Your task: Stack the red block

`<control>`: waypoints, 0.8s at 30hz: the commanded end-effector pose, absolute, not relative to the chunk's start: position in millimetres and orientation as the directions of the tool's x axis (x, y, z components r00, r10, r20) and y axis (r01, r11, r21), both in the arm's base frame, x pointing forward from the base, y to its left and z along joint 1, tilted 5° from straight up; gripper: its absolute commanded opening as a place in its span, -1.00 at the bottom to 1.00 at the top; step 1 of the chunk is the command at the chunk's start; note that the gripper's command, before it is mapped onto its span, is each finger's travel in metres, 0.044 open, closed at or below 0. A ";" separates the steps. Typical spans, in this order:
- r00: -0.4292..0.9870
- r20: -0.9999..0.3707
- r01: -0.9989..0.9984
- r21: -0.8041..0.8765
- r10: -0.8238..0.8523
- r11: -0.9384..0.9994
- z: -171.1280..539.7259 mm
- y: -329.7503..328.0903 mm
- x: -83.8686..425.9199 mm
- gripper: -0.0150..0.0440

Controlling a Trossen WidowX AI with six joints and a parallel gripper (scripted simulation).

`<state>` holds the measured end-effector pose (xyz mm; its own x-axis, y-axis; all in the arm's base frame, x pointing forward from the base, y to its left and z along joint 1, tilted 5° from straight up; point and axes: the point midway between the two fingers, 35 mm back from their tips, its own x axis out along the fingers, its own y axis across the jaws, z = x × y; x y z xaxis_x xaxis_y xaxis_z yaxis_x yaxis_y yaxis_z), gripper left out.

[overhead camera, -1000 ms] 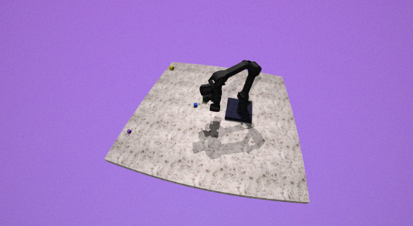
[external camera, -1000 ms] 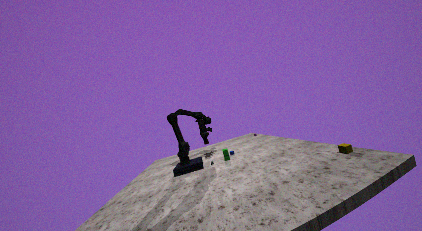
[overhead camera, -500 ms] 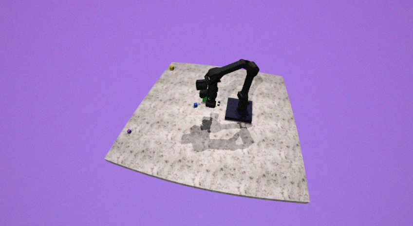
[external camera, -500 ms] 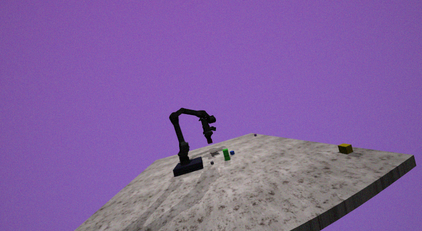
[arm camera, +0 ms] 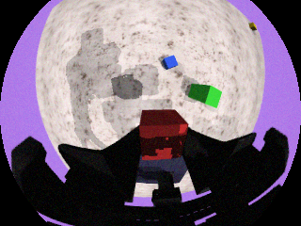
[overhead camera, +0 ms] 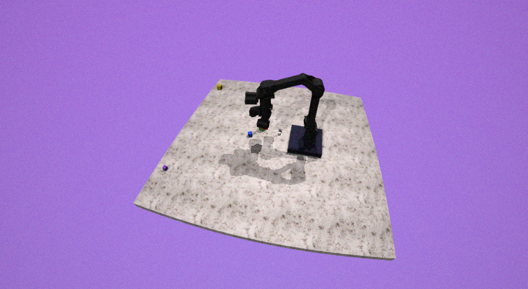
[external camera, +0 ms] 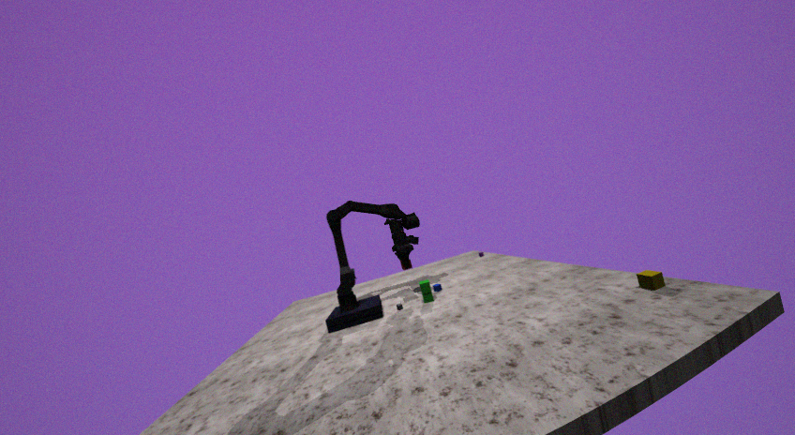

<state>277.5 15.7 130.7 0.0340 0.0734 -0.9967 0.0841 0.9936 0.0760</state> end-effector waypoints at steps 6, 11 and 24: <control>0.037 -0.997 0.081 0.077 0.074 0.994 129.3 -25.7 291.0 -0.49; 0.038 -0.997 0.081 0.076 0.073 0.994 127.1 -52.3 295.2 -0.49; 0.039 -0.997 0.081 0.075 0.072 0.994 120.7 -109.0 296.4 -0.49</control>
<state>294.8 -106.0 119.9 0.0331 0.0689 -0.9971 0.0916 0.9932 0.0716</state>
